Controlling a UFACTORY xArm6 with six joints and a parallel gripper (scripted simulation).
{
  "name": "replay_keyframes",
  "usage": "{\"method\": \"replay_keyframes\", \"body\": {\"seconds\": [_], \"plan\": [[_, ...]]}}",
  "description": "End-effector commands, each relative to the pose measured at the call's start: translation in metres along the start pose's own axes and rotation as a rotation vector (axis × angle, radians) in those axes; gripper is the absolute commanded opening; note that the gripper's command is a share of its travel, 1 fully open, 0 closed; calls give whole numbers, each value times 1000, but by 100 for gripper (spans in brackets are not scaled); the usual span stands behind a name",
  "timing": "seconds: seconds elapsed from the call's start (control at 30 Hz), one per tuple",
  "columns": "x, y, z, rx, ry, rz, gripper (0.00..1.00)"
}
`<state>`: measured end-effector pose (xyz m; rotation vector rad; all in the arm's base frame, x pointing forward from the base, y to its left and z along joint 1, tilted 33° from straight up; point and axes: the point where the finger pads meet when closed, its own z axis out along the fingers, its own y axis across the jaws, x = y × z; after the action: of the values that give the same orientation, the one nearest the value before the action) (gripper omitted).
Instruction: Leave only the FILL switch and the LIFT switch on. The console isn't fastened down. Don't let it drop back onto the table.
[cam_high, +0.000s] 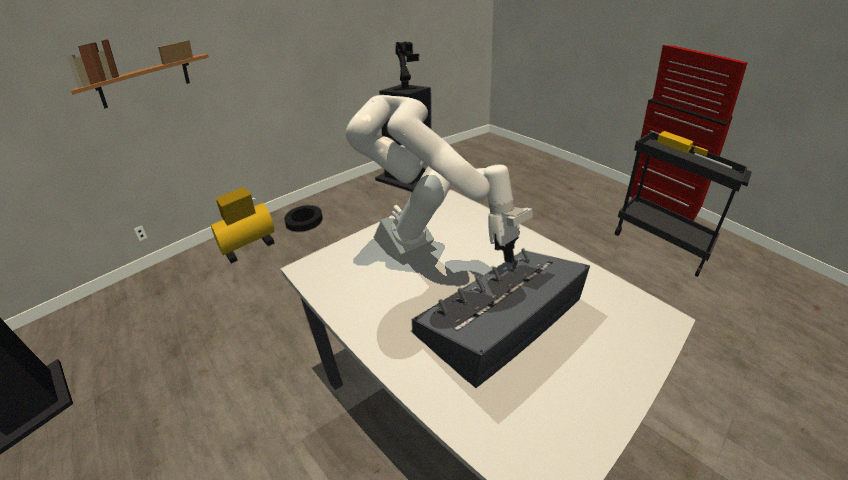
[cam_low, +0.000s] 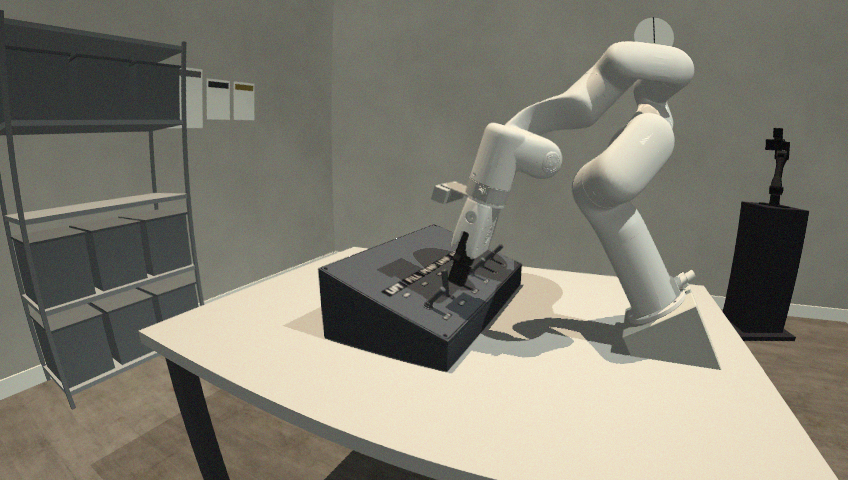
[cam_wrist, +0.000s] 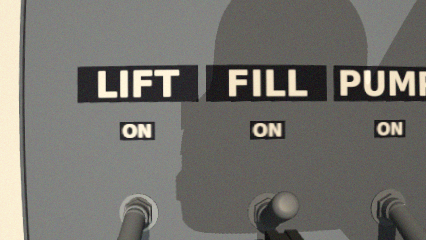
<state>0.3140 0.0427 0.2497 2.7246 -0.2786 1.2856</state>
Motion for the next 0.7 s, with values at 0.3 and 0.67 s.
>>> {"method": "replay_keyframes", "body": {"seconds": [0.3,0.67], "plan": [[0,0,-1,1,3,1,0],[-12,0,-1,1,3,1,0]]}}
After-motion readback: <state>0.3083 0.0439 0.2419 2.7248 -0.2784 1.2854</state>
